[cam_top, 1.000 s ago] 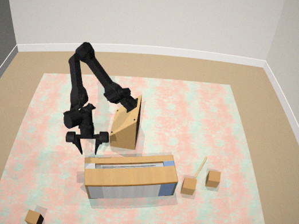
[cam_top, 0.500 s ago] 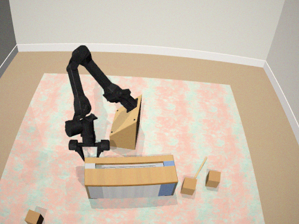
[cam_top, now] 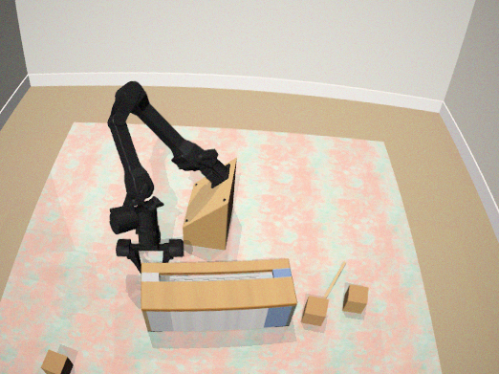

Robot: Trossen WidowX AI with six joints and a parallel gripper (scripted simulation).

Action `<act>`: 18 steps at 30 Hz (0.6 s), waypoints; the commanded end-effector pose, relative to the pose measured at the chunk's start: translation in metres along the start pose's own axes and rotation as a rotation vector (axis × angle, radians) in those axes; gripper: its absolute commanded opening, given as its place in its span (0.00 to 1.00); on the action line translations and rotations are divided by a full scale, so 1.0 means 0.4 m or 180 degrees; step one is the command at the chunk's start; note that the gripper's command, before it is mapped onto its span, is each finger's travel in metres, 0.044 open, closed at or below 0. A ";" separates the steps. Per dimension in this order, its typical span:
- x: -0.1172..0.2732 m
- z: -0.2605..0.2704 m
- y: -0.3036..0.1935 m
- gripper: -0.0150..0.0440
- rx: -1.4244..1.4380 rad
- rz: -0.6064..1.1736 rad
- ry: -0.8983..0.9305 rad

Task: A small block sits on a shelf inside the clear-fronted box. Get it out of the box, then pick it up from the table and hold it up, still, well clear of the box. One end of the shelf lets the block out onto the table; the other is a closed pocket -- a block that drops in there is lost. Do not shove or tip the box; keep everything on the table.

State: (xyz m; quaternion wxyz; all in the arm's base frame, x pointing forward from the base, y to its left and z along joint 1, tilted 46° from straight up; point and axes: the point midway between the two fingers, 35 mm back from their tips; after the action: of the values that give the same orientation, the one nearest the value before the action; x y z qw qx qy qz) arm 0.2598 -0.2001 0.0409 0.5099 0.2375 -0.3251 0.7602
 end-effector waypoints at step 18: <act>-0.056 -0.001 0.035 0.60 0.0019 -0.0003 -0.0005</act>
State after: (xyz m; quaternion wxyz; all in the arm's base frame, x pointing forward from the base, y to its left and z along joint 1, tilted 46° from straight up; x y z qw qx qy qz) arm 0.2551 -0.2174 0.0226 0.5108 0.2384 -0.3238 0.7599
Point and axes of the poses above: the point midway between the two fingers, 35 mm back from their tips, its own x axis back along the fingers, its own z axis across the jaws, y = z × x, and after that the axes turned 8 degrees about -x, right-handed
